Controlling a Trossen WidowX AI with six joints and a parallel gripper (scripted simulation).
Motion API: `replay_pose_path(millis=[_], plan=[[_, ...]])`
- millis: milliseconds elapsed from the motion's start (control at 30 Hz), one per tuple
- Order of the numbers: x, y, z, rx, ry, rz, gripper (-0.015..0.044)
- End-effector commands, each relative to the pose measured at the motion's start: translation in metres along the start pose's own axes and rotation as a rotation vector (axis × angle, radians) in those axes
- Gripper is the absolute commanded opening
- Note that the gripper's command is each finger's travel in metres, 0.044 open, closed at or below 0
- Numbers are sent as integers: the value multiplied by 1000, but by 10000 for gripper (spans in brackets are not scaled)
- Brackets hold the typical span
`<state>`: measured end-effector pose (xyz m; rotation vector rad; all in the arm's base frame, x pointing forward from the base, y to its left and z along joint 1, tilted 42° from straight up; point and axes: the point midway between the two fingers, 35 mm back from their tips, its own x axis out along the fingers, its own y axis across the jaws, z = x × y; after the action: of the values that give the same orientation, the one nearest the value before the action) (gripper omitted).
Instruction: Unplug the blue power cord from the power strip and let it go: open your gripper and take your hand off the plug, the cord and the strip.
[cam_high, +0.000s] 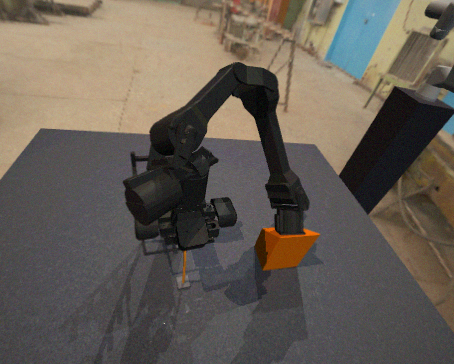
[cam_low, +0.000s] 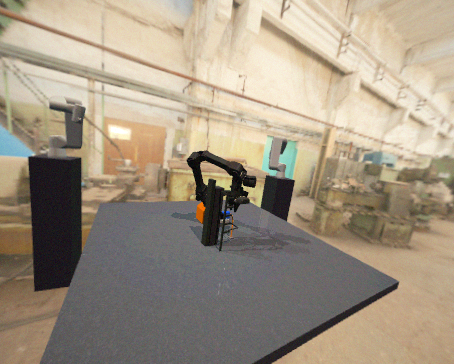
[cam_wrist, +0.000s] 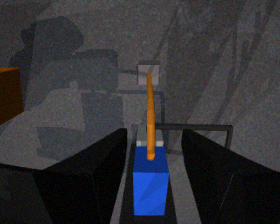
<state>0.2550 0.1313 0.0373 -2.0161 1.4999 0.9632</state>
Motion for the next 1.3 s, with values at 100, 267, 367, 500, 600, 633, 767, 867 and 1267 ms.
replay_pose_path(millis=[100,267,367,500,600,633,767,867,1267], plan=[[0,0,-7,-9,6,2,160],[0,0,-15,-9,6,2,160],[0,0,-20,-9,6,2,160],[0,0,-27,-9,6,2,160],[0,0,-32,-9,7,2,160],[0,0,-34,-9,7,2,160],[0,1,-40,-9,8,2,160],[0,1,-41,-9,8,2,160],[12,1,-41,-9,8,2,160]])
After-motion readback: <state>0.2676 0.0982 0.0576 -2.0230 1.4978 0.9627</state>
